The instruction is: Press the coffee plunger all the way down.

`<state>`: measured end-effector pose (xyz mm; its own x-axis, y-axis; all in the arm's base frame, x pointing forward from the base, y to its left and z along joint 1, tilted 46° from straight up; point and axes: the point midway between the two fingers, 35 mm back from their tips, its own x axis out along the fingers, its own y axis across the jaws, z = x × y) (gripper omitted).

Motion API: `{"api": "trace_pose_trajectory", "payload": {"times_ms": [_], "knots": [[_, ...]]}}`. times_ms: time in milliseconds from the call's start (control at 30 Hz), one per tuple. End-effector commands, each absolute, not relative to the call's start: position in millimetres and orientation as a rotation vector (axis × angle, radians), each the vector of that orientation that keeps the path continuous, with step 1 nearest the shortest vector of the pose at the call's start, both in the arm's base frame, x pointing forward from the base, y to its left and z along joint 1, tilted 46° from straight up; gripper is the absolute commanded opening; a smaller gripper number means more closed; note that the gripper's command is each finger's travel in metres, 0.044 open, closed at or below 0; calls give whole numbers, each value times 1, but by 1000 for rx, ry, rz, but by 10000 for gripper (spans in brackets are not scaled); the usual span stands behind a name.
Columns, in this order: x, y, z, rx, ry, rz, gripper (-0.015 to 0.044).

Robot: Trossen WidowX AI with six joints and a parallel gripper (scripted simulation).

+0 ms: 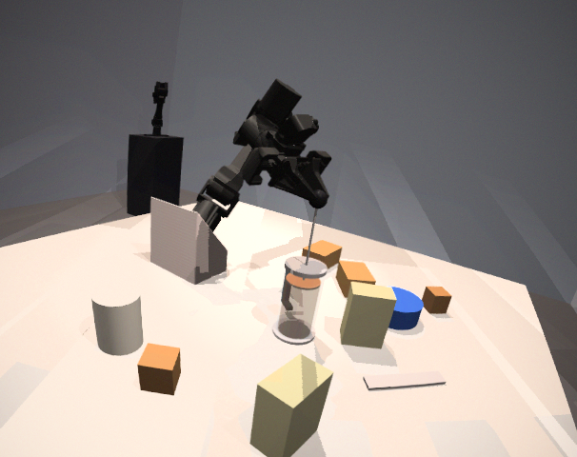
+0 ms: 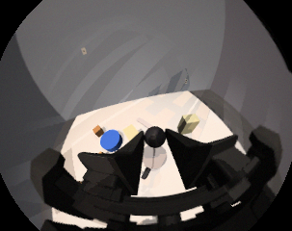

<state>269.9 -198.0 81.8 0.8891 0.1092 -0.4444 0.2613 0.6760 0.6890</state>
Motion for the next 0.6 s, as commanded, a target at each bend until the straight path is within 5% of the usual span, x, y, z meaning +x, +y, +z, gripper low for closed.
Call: {"api": "trace_pose_trajectory", "payload": {"times_ms": [0, 567], "knots": [[272, -190, 70, 844, 501, -90, 128], [278, -174, 48, 842, 504, -91, 128]]}}
